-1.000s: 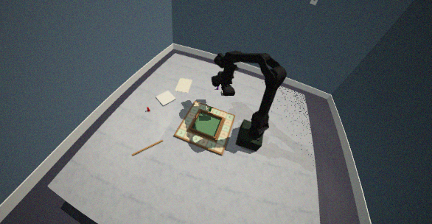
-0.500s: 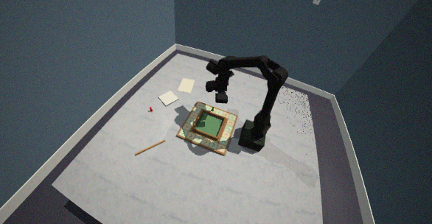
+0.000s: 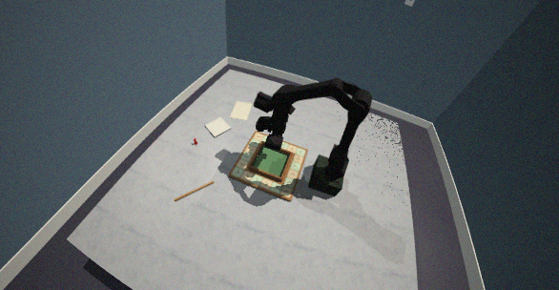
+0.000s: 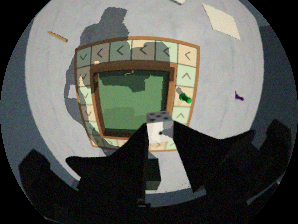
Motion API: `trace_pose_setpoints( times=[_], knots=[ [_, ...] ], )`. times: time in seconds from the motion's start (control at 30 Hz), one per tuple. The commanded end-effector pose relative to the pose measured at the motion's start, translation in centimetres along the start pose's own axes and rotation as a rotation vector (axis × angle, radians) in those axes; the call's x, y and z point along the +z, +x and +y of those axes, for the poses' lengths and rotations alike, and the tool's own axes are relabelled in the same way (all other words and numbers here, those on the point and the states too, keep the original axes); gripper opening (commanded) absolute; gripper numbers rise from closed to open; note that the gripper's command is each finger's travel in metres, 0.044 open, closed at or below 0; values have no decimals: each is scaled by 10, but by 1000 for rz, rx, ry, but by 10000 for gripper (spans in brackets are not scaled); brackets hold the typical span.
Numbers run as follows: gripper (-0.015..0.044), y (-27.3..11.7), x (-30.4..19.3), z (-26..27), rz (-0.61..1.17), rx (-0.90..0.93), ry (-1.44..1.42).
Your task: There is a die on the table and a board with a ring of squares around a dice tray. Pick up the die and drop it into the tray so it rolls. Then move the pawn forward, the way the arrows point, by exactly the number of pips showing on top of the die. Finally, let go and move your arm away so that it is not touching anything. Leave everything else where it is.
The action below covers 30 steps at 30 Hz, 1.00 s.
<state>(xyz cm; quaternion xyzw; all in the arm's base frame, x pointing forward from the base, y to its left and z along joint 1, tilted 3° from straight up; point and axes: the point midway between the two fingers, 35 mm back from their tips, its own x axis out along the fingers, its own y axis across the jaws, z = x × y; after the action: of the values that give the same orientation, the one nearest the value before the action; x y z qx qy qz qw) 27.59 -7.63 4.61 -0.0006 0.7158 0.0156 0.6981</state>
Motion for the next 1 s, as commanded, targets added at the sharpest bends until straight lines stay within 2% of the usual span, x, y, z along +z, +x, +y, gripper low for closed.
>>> trace_pose_setpoints(
  times=[0.0,0.17,0.37,0.97],
  knots=[
    [0,4,1,24,-6,2,65],
    [0,9,1,46,-6,7,124],
    [0,11,1,46,-28,7,126],
    [0,25,12,43,-631,-32,126]
  ],
)
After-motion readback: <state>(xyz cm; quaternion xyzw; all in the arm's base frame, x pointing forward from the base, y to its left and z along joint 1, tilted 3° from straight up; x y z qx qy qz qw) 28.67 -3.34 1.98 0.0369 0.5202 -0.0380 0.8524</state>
